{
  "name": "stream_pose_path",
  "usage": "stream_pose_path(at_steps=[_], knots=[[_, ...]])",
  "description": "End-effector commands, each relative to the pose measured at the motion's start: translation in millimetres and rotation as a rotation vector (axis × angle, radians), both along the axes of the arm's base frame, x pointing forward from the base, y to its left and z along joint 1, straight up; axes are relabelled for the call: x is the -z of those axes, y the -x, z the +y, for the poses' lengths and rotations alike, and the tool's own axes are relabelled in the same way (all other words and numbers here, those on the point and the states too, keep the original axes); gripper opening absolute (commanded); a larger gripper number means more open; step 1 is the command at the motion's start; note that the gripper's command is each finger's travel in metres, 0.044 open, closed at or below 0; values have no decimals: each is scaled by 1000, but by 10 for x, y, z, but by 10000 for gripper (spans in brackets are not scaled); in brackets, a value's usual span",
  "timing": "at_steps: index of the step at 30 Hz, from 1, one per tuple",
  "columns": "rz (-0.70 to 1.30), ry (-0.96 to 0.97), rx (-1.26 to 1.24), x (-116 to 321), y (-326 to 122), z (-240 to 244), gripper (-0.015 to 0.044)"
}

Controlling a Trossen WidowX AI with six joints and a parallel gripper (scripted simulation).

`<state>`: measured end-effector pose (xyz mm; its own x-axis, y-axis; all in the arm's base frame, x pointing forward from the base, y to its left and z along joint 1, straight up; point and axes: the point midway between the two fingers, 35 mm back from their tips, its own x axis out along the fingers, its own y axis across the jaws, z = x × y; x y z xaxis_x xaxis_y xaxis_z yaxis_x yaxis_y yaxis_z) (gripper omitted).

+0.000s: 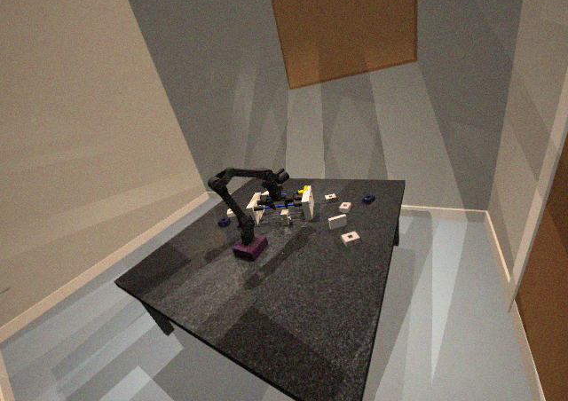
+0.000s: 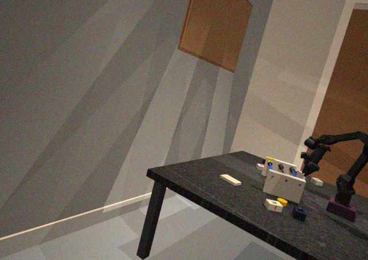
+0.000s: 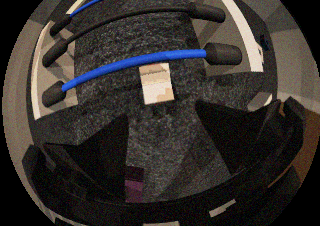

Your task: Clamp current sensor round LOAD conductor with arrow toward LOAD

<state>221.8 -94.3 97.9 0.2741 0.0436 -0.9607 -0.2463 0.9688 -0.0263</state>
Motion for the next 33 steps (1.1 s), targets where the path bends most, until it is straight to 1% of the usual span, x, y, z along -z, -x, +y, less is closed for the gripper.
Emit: stream_pose_path(at_steps=[1, 31, 33], knots=[[1, -3, -5, 63, -16, 9, 327], [0, -4, -5, 513, -131, 42, 327], [-9, -1, -8, 465, -134, 35, 274]])
